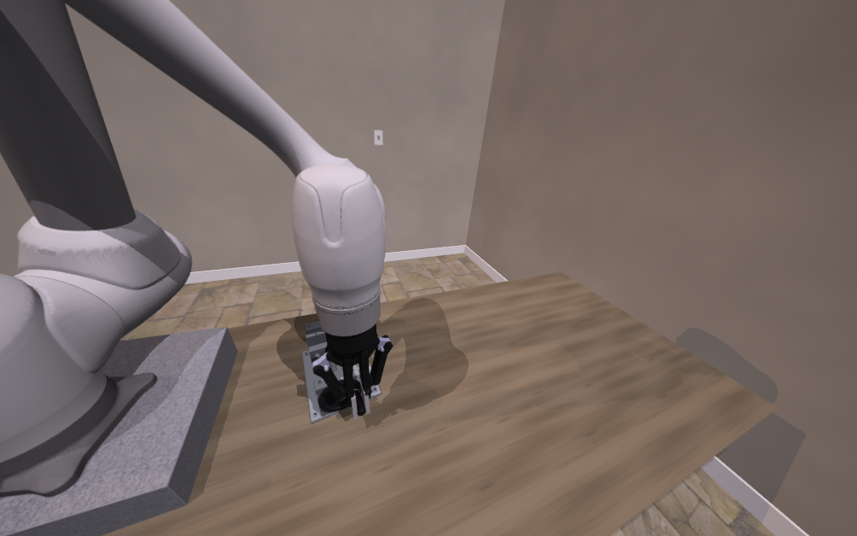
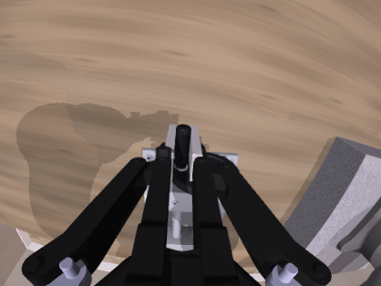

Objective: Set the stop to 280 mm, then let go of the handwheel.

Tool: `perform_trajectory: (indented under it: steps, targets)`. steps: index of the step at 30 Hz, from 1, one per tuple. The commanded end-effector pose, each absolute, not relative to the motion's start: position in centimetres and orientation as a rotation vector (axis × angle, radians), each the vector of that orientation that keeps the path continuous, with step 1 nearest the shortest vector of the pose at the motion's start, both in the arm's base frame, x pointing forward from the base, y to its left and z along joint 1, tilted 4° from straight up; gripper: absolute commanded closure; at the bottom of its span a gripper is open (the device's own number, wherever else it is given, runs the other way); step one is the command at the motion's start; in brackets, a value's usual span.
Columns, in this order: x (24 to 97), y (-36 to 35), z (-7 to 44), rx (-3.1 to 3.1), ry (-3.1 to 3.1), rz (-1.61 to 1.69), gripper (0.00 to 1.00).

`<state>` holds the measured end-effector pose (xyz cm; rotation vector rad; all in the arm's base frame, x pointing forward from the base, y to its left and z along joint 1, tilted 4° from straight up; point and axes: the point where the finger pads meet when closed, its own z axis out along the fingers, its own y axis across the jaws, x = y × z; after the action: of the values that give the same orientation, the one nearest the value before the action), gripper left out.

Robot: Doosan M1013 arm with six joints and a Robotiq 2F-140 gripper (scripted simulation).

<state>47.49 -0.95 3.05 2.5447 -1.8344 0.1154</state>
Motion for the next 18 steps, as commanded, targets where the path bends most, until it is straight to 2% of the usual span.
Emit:
perform_trajectory:
  steps: [1, 18]
  targets:
    - [47.4, -0.9, 3.5, 2.545, -1.834, 0.115, 0.96]
    - [46.1, -1.2, 5.4, 2.545, -1.834, 0.115, 0.96]
